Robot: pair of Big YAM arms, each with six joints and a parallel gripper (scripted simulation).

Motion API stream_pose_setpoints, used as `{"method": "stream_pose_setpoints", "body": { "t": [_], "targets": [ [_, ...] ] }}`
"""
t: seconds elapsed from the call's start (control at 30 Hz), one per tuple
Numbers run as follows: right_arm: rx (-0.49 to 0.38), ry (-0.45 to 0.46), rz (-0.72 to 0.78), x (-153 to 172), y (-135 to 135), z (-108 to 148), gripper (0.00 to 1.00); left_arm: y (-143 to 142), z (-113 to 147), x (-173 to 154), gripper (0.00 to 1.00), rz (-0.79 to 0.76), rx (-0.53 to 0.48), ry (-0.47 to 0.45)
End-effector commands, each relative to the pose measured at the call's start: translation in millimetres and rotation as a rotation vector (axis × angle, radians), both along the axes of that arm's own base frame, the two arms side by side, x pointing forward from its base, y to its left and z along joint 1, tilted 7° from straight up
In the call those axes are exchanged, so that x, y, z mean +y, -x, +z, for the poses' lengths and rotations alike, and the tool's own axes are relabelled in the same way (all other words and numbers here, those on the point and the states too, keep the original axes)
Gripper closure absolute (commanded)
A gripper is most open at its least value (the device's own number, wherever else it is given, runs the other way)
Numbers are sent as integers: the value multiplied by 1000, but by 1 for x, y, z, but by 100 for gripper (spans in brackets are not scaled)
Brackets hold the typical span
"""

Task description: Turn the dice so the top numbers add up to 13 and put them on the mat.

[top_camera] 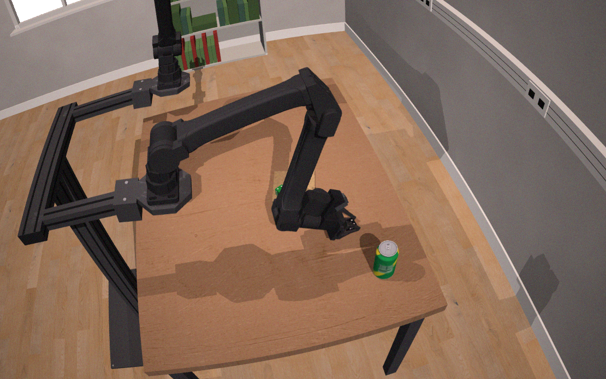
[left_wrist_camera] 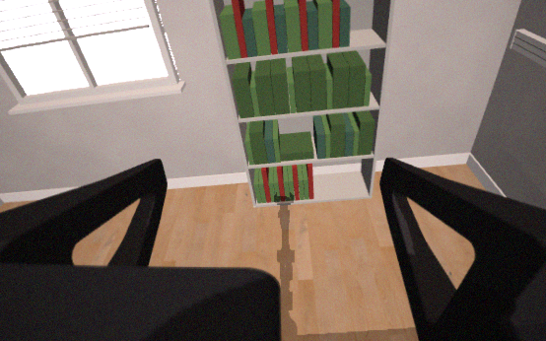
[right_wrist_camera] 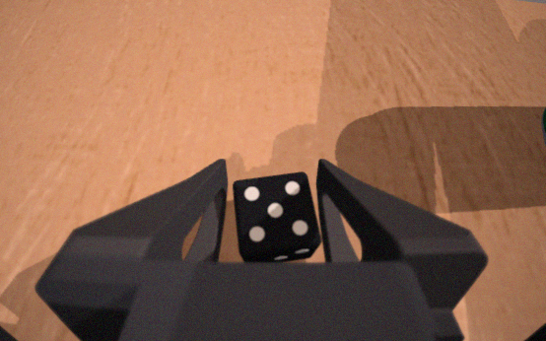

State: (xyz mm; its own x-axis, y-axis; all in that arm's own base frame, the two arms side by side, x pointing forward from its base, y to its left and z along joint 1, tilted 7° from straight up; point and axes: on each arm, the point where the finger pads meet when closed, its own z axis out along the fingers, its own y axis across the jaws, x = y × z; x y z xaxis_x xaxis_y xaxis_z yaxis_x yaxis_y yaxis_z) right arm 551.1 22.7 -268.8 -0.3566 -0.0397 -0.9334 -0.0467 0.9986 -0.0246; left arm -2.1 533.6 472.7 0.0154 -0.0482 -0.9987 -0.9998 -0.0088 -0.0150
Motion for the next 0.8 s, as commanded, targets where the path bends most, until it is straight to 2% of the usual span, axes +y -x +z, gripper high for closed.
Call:
{"method": "stream_pose_setpoints", "body": {
  "t": [0.0, 0.67, 0.77],
  "targets": [
    [-16, 7, -2, -4, 2, -4, 55, 3, 38, 4, 0, 1, 16, -67],
    [-16, 7, -2, -4, 2, -4, 55, 3, 38, 4, 0, 1, 16, -67],
    [6, 8, -2, -4, 13, -6, 55, 3, 38, 4, 0, 1, 16, -67]
  ]
}}
